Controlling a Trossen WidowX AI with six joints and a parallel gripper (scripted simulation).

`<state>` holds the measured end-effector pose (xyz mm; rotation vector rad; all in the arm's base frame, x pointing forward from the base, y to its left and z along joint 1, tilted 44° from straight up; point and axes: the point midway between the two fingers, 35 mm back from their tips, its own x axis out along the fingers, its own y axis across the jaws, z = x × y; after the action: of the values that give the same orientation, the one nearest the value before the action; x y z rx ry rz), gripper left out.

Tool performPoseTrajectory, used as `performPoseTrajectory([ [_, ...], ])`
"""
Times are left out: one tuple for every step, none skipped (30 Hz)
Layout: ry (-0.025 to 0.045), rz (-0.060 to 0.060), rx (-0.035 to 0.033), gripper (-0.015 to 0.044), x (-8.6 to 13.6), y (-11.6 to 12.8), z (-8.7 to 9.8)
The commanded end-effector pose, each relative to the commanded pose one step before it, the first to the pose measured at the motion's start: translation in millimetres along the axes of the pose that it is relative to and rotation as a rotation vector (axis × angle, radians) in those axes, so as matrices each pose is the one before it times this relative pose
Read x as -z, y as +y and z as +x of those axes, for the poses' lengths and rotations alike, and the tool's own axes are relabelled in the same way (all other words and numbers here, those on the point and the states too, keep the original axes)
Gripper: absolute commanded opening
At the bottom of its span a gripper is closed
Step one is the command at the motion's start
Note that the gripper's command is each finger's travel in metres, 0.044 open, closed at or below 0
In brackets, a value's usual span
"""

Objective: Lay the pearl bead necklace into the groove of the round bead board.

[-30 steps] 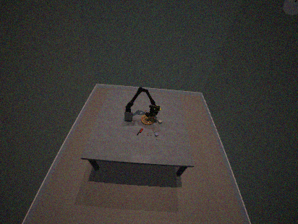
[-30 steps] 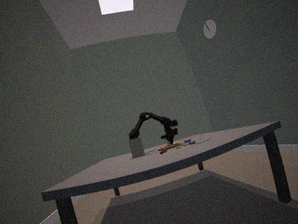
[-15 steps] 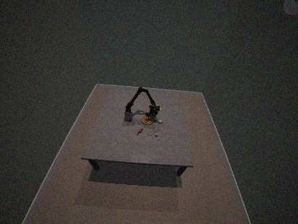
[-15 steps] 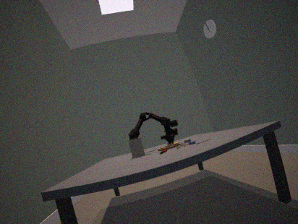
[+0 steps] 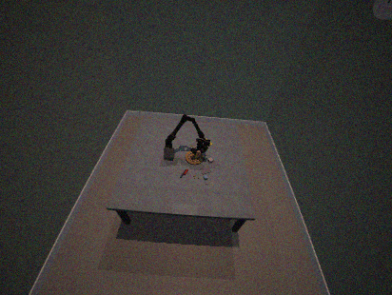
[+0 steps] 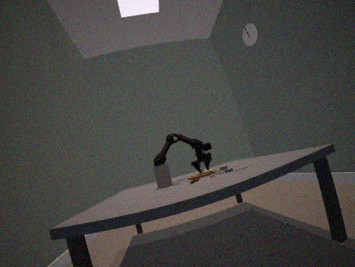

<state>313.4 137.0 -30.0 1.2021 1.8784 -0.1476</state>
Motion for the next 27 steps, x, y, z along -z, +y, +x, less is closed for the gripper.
performPoseTrajectory([
  [0.00091,-0.0078,-0.00186,0.0440,0.40,0.87,-1.49],
  [0.00000,0.0000,0.00000,0.0440,0.00,0.00,0.00],
  [0.00000,0.0000,0.00000,0.0440,0.00,0.00,0.00],
  [0.00000,0.0000,0.00000,0.0440,0.00,0.00,0.00],
  [0.00000,0.0000,0.00000,0.0440,0.00,0.00,0.00],
  [0.00000,0.0000,0.00000,0.0440,0.00,0.00,0.00],
  [0.00000,0.0000,0.00000,0.0440,0.00,0.00,0.00],
  [0.00000,0.0000,0.00000,0.0440,0.00,0.00,0.00],
  [0.00000,0.0000,0.00000,0.0440,0.00,0.00,0.00],
  [0.00000,0.0000,0.00000,0.0440,0.00,0.00,0.00],
  [0.00000,0.0000,0.00000,0.0440,0.00,0.00,0.00],
  [0.00000,0.0000,0.00000,0.0440,0.00,0.00,0.00],
  [0.00000,0.0000,0.00000,0.0440,0.00,0.00,0.00],
  [0.00000,0.0000,0.00000,0.0440,0.00,0.00,0.00],
  [0.00000,0.0000,0.00000,0.0440,0.00,0.00,0.00],
  [0.00000,0.0000,0.00000,0.0440,0.00,0.00,0.00],
  [0.00000,0.0000,0.00000,0.0440,0.00,0.00,0.00],
  [0.00000,0.0000,0.00000,0.0440,0.00,0.00,0.00],
  [0.00000,0.0000,0.00000,0.0440,0.00,0.00,0.00],
  [0.00000,0.0000,0.00000,0.0440,0.00,0.00,0.00],
  [0.00000,0.0000,0.00000,0.0440,0.00,0.00,0.00],
  [0.00000,0.0000,0.00000,0.0440,0.00,0.00,0.00],
  [0.00000,0.0000,0.00000,0.0440,0.00,0.00,0.00],
  [0.00000,0.0000,0.00000,0.0440,0.00,0.00,0.00],
  [0.00000,0.0000,0.00000,0.0440,0.00,0.00,0.00],
  [-0.00045,0.0002,0.00019,0.0440,-0.26,0.15,-2.48],
  [-0.00118,0.0007,0.00054,0.0440,-0.66,0.35,-7.49],
])
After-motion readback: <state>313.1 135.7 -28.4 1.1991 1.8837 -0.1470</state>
